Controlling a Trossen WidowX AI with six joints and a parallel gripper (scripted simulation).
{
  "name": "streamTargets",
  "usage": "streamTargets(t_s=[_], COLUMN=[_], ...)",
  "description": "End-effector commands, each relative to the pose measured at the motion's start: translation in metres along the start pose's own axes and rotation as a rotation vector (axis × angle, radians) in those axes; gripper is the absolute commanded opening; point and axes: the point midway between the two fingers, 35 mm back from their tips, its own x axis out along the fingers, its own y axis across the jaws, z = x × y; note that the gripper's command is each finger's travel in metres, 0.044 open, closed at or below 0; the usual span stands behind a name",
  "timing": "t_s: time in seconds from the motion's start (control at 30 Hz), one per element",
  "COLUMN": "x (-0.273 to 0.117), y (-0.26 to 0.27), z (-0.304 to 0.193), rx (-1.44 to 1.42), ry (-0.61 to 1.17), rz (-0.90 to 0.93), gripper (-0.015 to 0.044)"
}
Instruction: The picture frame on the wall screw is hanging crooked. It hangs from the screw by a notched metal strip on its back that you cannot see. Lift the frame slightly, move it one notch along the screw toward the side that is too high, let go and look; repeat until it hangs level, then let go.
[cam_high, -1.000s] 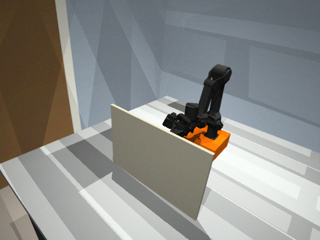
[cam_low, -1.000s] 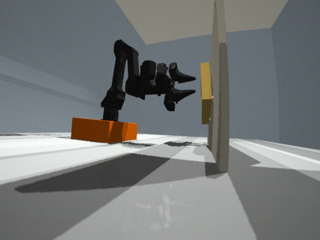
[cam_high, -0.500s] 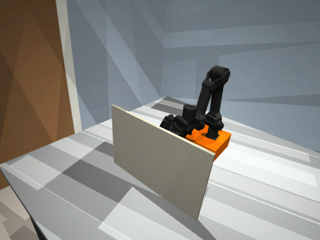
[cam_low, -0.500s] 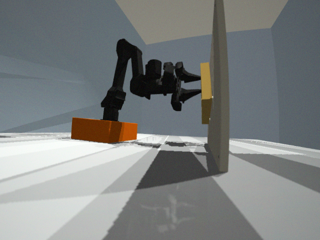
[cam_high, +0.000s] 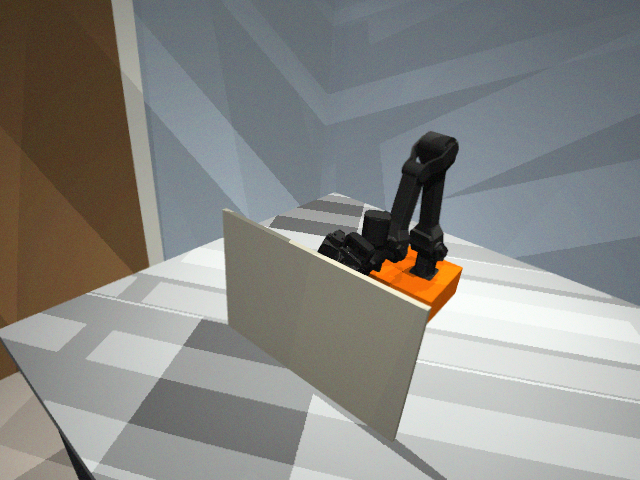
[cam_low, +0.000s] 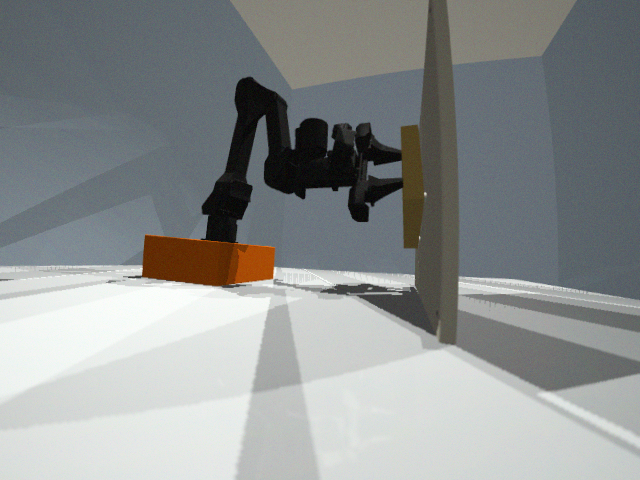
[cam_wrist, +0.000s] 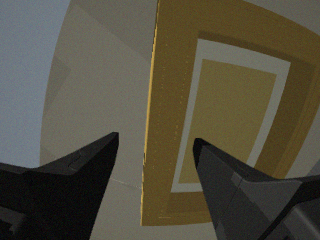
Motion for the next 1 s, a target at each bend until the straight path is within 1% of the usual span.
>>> streamTargets(t_s=[0.0, 0.67, 0.87, 0.97], x=[0.0003, 0.0004, 0.0005, 0.0005], y=[-0.0004, -0.0005, -0.0007, -0.0007], z=[0.0004, 0.0005, 0.0006, 0.0006], rx=[-0.003, -0.003, -0.003, -0.003], ry=[-0.003, -0.003, -0.003, -0.003], rz=[-0.002, -0.002, -0.002, -0.002], gripper=[0.0260, 0.0260, 0.0103, 0.0082])
